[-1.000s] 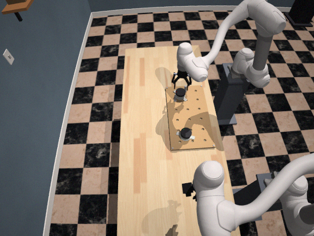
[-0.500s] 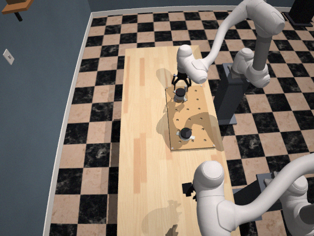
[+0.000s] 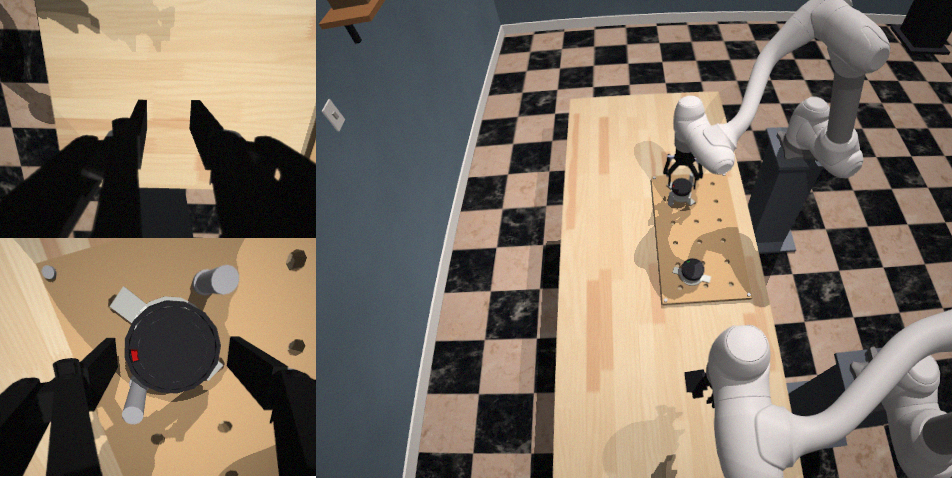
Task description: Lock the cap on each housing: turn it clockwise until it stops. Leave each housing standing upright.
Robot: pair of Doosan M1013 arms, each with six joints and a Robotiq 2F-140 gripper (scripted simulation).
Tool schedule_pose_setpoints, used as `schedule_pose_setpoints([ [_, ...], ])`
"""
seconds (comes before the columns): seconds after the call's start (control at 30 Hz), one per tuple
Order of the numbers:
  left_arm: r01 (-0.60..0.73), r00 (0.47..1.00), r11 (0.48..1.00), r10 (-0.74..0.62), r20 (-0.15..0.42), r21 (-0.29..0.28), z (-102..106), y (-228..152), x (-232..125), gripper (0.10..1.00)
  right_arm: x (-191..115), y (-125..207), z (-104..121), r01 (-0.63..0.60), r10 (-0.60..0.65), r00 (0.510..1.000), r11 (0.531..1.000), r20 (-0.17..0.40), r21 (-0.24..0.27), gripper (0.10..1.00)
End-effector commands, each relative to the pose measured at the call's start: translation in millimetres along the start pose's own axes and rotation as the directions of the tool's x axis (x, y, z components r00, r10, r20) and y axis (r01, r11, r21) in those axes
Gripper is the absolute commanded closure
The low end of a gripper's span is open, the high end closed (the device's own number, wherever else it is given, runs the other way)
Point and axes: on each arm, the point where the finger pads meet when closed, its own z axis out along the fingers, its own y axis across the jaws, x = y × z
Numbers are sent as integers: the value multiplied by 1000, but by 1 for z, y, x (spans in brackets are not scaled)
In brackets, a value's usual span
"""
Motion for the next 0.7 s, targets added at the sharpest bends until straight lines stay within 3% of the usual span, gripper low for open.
schedule_pose_setpoints([
  [0.0,0,1000,1000,0,-1,0,-1,0,0,770,0,0,6,0,0,1000,1000,1,1,403],
  [0.57,0,1000,1000,0,-1,0,-1,0,0,770,0,0,10,-1,1,1000,1000,2,1,403],
  [0.6,0,1000,1000,0,-1,0,-1,0,0,770,0,0,10,-1,1,1000,1000,1,1,999],
  [0.67,0,1000,1000,0,-1,0,-1,0,0,770,0,0,10,-1,1,1000,1000,1,1,999],
])
